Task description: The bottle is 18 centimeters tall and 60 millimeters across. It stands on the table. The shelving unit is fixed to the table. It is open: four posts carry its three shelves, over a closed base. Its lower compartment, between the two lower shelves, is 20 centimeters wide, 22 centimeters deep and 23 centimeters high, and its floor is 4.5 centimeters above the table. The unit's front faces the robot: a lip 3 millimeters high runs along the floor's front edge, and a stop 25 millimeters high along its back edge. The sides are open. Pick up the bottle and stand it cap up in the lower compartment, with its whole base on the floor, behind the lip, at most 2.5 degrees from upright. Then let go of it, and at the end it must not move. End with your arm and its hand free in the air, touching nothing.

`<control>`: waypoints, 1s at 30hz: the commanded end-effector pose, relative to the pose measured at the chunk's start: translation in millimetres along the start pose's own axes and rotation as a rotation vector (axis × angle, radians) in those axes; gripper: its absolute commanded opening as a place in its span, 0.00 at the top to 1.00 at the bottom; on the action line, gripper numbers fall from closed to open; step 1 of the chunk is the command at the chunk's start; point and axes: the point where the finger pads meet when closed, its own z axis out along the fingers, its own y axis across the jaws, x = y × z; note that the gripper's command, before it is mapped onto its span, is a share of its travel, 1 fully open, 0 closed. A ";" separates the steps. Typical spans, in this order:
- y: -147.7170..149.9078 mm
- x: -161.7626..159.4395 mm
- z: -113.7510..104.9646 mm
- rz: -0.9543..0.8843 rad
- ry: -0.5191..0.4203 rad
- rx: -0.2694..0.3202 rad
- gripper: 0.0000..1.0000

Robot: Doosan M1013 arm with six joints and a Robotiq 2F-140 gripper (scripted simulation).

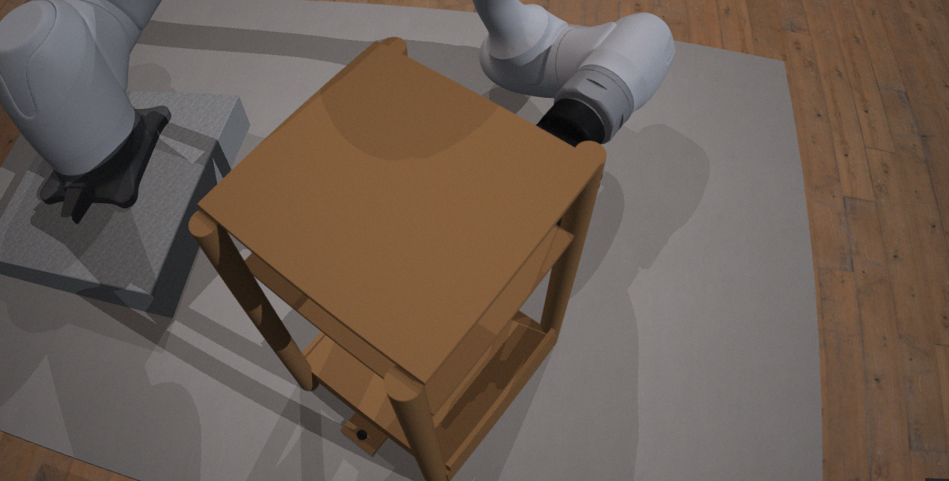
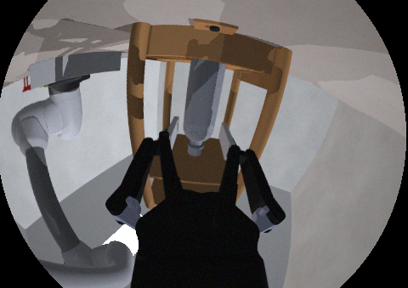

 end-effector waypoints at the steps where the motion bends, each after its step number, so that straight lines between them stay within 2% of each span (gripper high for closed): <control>1: 0.0 -0.1 -1.6 0.000 0.000 0.000 0.52; 13: 0.0 -0.1 -18.0 0.000 0.000 0.000 0.52; 28: 0.0 -0.2 -62.1 0.000 0.000 0.000 0.52; 30: 0.0 -0.2 -62.1 0.000 0.000 0.000 0.52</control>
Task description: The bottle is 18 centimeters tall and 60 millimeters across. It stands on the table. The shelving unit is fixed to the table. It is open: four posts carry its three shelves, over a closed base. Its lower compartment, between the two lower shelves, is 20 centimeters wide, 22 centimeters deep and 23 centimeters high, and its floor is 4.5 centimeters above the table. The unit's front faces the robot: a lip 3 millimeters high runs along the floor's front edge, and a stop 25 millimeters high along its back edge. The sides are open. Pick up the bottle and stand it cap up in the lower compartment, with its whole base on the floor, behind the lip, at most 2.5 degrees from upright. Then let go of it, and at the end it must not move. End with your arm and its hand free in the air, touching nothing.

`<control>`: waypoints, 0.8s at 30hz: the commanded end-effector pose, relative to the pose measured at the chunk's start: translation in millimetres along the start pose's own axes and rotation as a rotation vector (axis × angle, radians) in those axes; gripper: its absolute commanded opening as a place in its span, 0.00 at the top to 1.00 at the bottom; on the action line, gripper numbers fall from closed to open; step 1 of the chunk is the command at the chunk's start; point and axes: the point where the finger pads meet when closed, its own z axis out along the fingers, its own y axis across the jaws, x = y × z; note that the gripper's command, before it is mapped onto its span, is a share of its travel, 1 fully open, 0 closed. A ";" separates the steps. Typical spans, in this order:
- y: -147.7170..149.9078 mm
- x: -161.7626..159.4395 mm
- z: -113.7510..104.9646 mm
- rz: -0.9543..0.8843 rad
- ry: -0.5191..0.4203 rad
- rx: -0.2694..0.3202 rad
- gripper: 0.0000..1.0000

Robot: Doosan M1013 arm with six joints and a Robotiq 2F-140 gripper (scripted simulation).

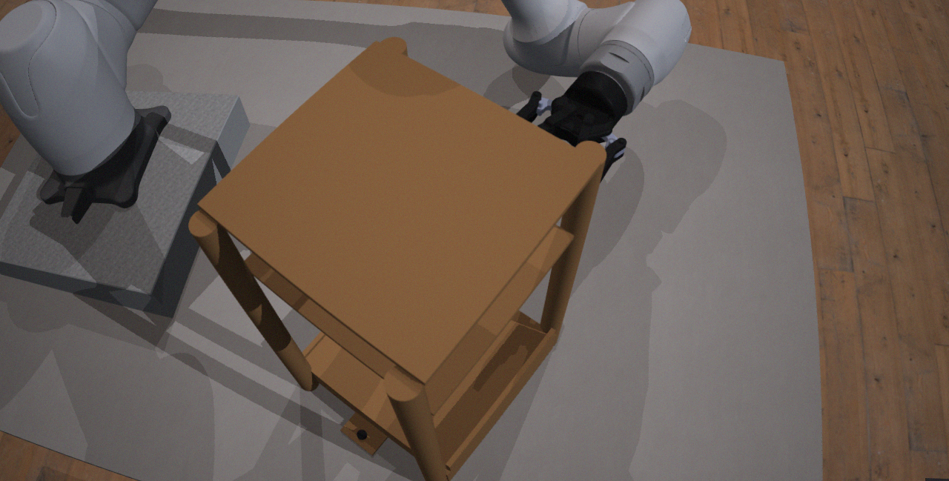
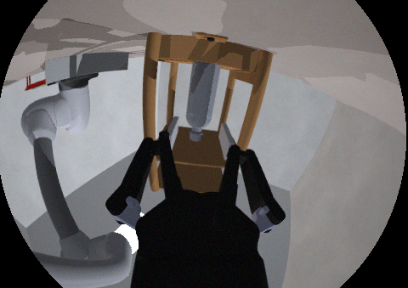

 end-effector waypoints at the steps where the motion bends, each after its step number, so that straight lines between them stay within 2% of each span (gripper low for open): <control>1: 0.1 -0.1 -5.7 0.000 0.000 0.000 0.52; 12: 0.1 -0.1 -28.9 0.000 0.000 0.000 0.52; 24: 0.1 -0.1 -34.7 0.000 0.000 0.000 0.52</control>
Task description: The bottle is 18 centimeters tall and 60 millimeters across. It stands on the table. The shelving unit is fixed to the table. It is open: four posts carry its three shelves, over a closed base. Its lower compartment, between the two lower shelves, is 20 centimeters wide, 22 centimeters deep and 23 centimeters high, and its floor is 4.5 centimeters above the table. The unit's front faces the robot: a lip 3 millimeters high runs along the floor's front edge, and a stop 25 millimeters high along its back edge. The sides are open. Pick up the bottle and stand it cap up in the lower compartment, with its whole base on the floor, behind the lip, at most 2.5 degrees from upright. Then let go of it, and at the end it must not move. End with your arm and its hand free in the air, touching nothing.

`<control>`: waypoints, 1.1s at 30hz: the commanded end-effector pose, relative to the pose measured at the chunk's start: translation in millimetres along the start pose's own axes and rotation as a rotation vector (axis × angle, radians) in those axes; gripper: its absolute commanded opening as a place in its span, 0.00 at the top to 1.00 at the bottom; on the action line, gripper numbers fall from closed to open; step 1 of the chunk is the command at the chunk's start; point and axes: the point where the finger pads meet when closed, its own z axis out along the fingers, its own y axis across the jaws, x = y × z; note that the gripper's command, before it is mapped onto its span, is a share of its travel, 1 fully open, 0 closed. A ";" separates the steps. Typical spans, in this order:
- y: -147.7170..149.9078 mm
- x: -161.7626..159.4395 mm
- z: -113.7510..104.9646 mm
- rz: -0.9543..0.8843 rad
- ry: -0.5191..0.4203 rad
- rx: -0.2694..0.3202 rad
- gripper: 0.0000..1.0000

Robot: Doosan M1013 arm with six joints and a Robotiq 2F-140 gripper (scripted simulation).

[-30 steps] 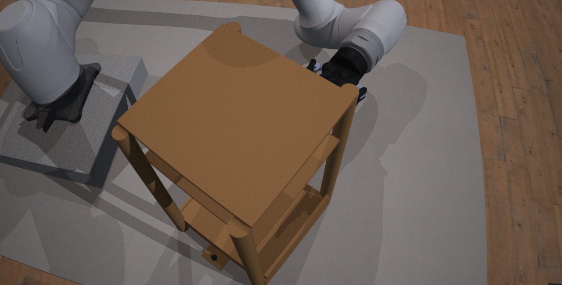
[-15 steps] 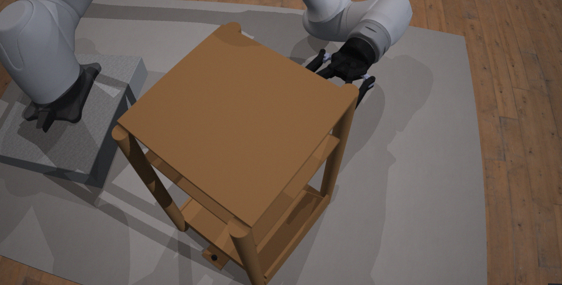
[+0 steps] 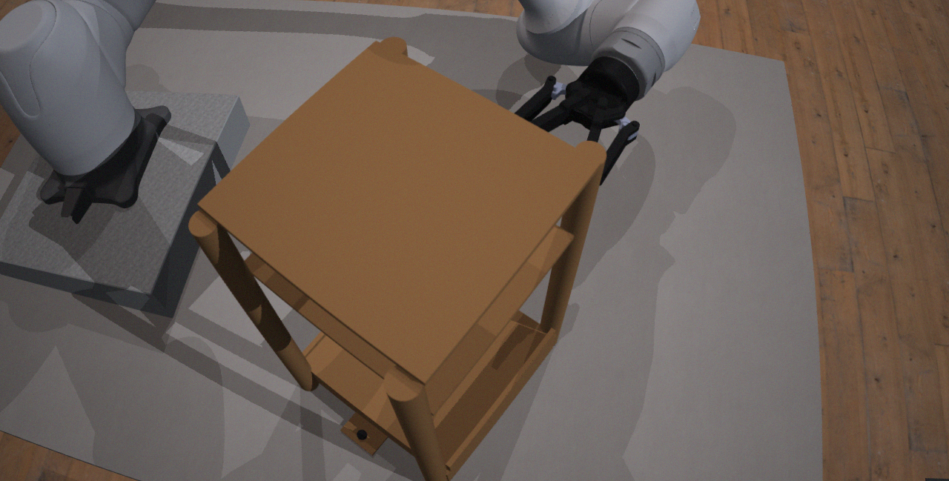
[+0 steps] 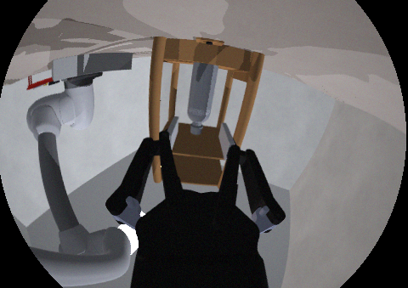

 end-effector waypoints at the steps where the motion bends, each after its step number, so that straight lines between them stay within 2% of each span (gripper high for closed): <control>1: 0.0 -0.2 -0.5 0.000 0.000 0.000 0.52; 16: 0.0 -5.4 -0.5 0.000 0.000 0.000 0.52; 33: 0.0 -38.3 -0.5 0.000 0.000 0.000 0.52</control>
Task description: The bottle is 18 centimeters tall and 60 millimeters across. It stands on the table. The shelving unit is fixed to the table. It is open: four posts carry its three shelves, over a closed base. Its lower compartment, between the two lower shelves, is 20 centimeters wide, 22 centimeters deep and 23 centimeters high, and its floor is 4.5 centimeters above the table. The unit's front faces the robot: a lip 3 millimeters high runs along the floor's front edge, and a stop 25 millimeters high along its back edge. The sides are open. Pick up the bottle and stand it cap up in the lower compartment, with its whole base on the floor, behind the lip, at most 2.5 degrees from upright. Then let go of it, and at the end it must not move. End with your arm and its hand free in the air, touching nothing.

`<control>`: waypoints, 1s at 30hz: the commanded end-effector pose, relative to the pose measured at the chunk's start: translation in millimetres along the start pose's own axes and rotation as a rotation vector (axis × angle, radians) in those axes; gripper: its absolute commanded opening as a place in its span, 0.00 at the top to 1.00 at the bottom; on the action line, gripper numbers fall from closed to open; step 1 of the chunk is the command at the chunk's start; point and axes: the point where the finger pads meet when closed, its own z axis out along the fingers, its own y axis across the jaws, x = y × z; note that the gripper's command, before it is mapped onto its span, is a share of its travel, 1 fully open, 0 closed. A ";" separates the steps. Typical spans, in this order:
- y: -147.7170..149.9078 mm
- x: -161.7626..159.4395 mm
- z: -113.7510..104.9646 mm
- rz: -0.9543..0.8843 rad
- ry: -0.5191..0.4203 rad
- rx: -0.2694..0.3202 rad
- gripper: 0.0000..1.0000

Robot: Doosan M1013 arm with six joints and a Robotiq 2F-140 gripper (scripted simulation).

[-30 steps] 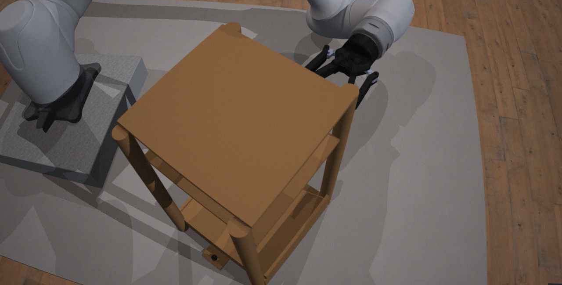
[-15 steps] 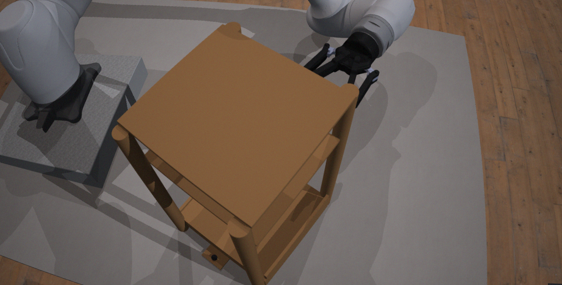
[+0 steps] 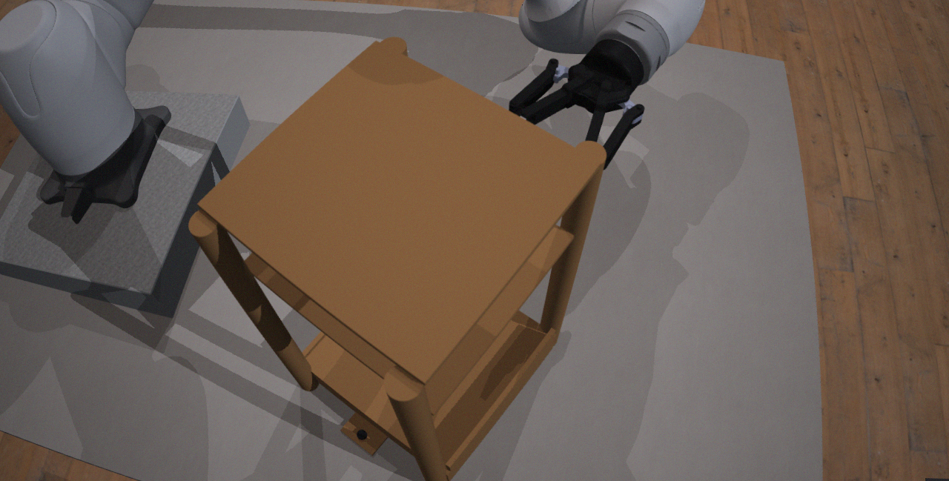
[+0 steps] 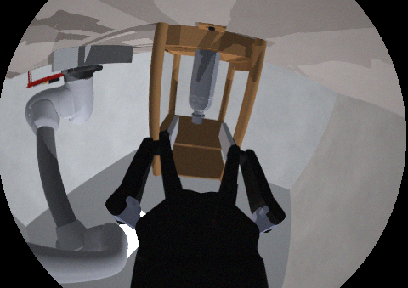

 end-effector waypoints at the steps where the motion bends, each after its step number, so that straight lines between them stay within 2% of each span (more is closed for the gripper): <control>1: 0.0 -10.4 0.0 0.000 0.000 0.000 0.52; 20: 0.0 -57.1 0.0 0.000 0.000 0.000 0.52; 30: 0.0 -67.4 0.0 0.000 0.000 0.000 0.52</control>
